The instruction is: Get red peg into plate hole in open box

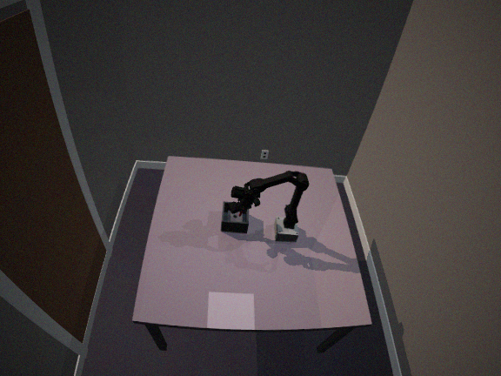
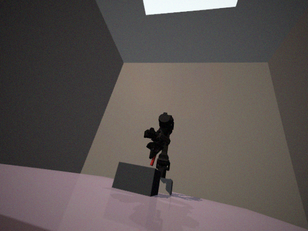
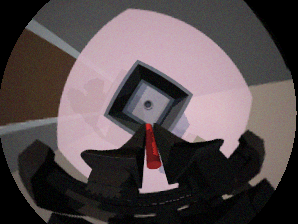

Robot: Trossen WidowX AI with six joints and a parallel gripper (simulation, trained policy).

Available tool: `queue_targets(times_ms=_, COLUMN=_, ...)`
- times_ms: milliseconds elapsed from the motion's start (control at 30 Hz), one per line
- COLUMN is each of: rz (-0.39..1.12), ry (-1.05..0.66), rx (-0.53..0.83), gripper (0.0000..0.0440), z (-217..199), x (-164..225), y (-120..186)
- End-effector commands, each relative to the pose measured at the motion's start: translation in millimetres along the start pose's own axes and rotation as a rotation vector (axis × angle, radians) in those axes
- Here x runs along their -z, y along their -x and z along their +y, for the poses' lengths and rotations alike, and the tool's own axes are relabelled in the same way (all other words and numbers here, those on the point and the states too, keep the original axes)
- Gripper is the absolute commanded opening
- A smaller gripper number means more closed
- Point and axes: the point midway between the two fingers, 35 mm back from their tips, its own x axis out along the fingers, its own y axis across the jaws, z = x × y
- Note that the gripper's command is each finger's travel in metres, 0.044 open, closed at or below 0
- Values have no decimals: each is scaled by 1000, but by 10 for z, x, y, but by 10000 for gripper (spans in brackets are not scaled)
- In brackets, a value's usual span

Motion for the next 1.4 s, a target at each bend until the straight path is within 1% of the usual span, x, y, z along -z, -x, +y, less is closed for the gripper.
queue_targets(times_ms=0, rz=6, ry=-18, rx=-3, gripper=2, z=18, x=-138, y=-71)
queue_targets(times_ms=267, rz=35, ry=-54, rx=8, gripper=7, z=-5, x=-319, y=-272)
queue_targets(times_ms=500, rz=70, ry=-61, rx=27, gripper=15, z=-23, x=-349, y=-523)
queue_targets(times_ms=567, rz=80, ry=-55, rx=36, gripper=47, z=-35, x=-343, y=-604)
queue_targets(times_ms=667, rz=93, ry=-40, rx=49, gripper=123, z=-57, x=-337, y=-705)
queue_targets(times_ms=700, rz=99, ry=-32, rx=58, gripper=141, z=-70, x=-333, y=-734)
queue_targets(times_ms=767, rz=106, ry=-21, rx=71, gripper=151, z=-72, x=-345, y=-782)
queue_targets(times_ms=800, rz=105, ry=-21, rx=70, gripper=169, z=-57, x=-372, y=-800)
queue_targets(times_ms=933, rz=97, ry=-21, rx=58, gripper=270, z=11, x=-478, y=-852)
queue_targets(times_ms=1233, rz=60, ry=-9, rx=38, gripper=435, z=119, x=-752, y=-897)
queue_targets(times_ms=1367, rz=20, ry=-21, rx=13, gripper=440, z=165, x=-922, y=-883)
